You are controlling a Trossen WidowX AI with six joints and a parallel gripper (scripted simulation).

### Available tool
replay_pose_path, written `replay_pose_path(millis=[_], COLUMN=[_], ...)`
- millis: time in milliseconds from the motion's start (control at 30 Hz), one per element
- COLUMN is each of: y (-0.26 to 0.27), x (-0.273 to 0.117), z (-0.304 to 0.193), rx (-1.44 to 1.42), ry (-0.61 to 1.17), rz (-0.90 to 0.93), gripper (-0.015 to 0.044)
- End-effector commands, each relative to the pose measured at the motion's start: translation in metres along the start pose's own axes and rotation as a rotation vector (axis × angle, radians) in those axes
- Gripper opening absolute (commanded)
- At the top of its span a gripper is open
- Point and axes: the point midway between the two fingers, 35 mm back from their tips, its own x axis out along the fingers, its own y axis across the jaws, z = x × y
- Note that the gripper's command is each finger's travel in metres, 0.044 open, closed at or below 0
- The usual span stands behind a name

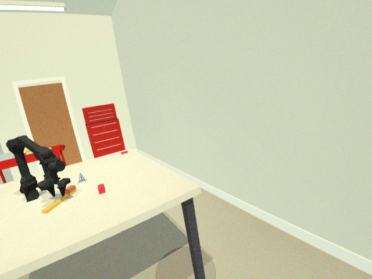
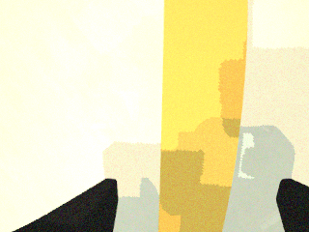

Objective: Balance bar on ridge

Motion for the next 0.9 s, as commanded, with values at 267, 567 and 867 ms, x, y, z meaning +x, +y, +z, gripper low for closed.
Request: replay_pose_path(millis=[267, 567, 867], y=[0.000, -0.001, -0.001], x=[0.018, 0.029, 0.029], z=[-0.001, -0.001, -0.001], rx=[0.006, 0.006, 0.006], ry=[0.006, 0.006, 0.006], rz=[0.000, 0.000, 0.000], gripper=[0.0315, 0.0315, 0.0315])
